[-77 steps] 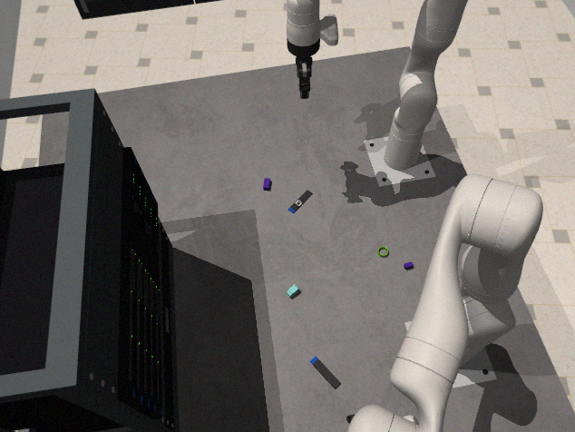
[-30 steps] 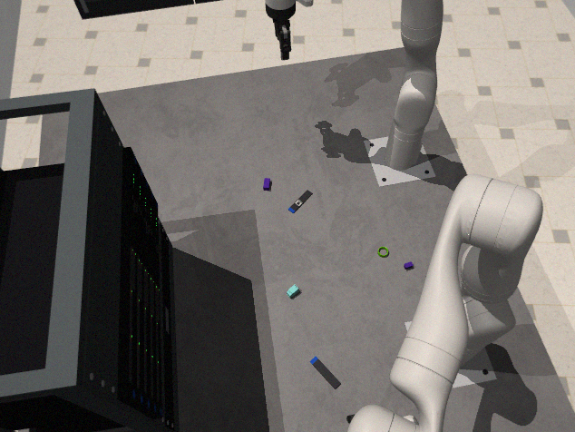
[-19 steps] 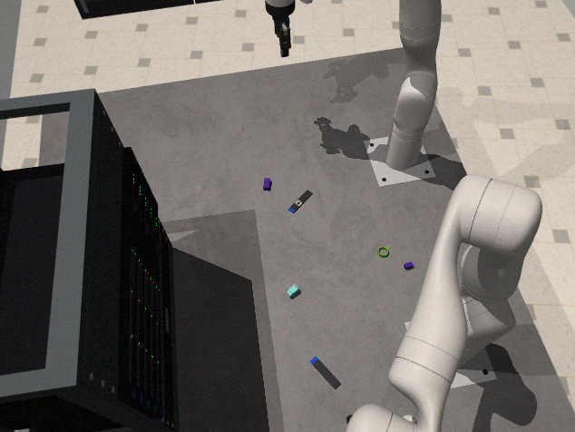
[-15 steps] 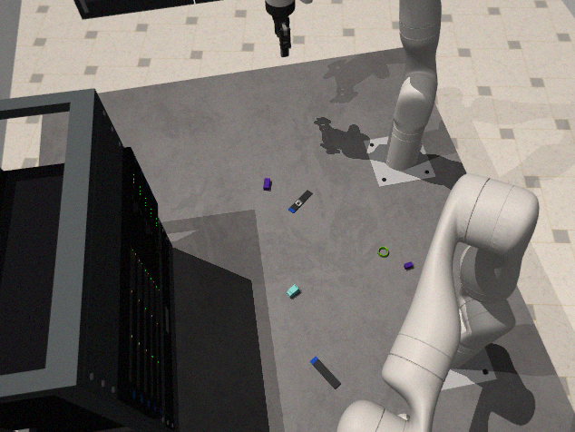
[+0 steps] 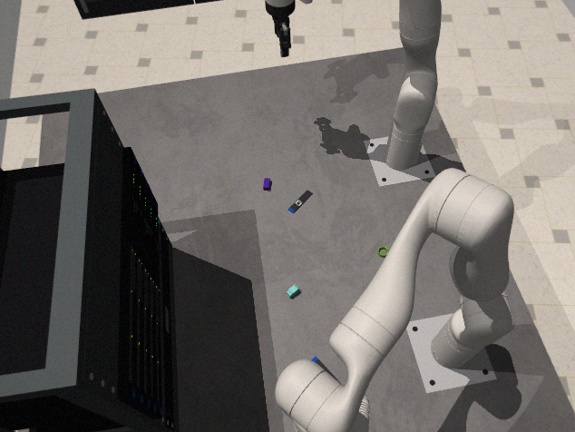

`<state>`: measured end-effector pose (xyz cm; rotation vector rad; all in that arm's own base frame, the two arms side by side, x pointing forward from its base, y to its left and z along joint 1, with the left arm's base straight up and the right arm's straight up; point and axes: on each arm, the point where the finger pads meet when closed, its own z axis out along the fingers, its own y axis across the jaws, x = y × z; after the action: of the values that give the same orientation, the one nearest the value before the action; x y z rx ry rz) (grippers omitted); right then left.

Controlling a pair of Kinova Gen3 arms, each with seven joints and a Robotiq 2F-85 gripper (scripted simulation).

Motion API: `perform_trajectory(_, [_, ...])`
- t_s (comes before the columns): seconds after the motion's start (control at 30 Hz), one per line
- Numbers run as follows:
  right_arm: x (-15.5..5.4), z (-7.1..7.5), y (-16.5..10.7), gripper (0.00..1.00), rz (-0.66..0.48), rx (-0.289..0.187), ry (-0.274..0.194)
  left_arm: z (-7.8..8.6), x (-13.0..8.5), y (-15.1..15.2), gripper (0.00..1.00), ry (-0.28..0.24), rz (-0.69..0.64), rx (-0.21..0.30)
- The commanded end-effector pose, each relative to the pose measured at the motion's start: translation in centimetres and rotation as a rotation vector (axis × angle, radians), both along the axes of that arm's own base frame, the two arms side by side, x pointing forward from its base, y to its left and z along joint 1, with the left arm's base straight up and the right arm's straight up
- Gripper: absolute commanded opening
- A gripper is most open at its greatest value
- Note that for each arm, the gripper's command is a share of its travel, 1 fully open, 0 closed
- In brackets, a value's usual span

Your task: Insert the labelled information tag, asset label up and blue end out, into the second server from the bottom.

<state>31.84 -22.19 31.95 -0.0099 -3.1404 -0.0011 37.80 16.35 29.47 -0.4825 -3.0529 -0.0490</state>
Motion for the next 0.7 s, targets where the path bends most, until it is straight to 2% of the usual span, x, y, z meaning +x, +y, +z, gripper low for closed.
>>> perform_trajectory(0.0, [0.0,0.1,0.0,1.0,0.0,-0.001,-0.001,-1.1,2.4,-2.8,0.351,0.015,-0.133,0.013])
perform_trajectory(0.1, [0.0,0.1,0.0,1.0,0.0,-0.001,-0.001,-1.4,3.0,-3.7,0.351,0.019,-0.17,0.016])
perform_trajectory(0.17, [0.0,0.1,0.0,1.0,0.0,-0.001,-0.001,-2.0,4.1,-5.5,0.351,0.027,-0.247,0.022])
perform_trajectory(0.4, [0.0,0.1,0.0,1.0,0.0,-0.001,-0.001,-4.6,7.7,-13.5,0.351,0.049,-0.542,0.041])
perform_trajectory(0.6, [0.0,0.1,0.0,1.0,0.0,-0.001,-0.001,-7.0,9.5,-22.0,0.351,0.059,-0.814,0.05])
perform_trajectory(0.67, [0.0,0.1,0.0,1.0,0.0,-0.001,-0.001,-7.0,9.5,-22.0,0.351,0.059,-0.814,0.05])
